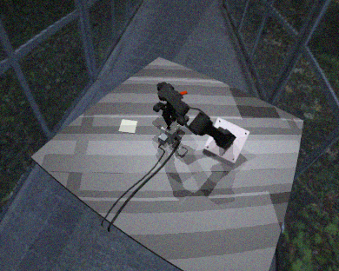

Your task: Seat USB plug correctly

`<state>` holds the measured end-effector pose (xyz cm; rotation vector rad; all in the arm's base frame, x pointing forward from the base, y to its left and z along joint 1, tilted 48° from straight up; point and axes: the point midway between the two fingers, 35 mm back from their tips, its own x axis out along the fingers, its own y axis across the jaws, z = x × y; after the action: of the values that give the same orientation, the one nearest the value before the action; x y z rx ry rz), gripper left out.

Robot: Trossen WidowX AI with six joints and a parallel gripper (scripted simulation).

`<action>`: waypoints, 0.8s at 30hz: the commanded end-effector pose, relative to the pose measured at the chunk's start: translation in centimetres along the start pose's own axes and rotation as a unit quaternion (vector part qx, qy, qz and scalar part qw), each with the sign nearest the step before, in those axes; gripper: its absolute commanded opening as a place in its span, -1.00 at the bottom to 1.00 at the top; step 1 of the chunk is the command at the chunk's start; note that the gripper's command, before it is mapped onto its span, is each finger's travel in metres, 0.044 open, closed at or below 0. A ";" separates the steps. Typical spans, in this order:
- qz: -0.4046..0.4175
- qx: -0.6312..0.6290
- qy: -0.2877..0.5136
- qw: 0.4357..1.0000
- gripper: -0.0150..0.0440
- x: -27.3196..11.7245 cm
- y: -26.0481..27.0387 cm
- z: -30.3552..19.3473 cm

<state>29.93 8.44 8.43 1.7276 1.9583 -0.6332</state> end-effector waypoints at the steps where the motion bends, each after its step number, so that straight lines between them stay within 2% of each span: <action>1: 0.001 0.002 0.002 1.000 -0.49 0.1 0.0 0.0; 24: 0.001 0.002 0.002 1.000 -0.49 0.4 0.0 0.0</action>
<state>29.90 8.64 8.27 1.7287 1.9583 -0.6336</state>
